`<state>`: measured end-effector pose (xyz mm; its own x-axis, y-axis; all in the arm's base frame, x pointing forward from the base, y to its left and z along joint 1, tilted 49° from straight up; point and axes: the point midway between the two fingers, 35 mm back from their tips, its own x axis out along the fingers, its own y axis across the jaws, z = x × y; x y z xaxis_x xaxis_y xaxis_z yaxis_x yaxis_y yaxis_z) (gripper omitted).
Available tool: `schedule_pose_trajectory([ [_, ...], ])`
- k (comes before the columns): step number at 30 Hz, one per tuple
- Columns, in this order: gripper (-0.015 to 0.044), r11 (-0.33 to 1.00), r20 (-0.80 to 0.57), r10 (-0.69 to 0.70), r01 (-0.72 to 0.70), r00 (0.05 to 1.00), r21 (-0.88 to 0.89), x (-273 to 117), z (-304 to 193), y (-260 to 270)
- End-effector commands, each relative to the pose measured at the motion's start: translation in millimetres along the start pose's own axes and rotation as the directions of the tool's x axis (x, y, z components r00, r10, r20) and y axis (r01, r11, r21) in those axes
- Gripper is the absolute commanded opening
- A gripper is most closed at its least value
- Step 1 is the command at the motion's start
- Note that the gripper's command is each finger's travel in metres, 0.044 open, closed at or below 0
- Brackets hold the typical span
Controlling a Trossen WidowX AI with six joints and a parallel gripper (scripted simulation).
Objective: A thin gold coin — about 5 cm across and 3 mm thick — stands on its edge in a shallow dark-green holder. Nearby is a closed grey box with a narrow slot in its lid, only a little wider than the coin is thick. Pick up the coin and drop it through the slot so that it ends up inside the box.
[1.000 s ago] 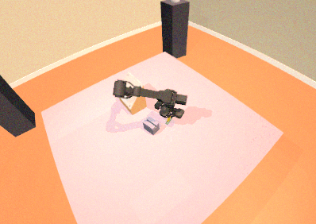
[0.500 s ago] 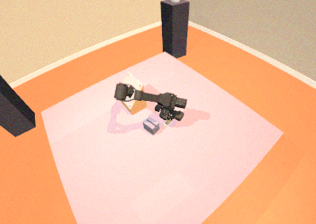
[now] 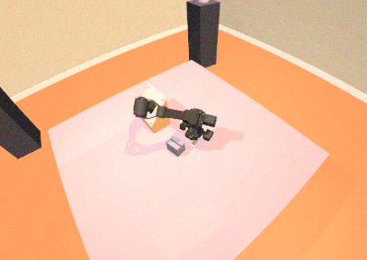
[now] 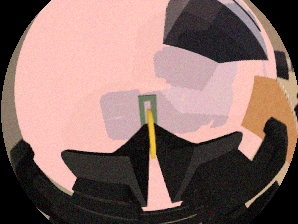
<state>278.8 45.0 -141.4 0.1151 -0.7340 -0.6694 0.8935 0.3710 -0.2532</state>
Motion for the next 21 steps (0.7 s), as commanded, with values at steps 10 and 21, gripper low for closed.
schedule_pose_trajectory([
  [10,0.0,1.0,0.001,0.002,-0.002,1.0,-0.004,-10.2,-0.2,1.7],
  [21,0.0,1.0,-0.003,0.004,-0.004,1.0,-0.004,-37.3,-0.9,4.2],
])
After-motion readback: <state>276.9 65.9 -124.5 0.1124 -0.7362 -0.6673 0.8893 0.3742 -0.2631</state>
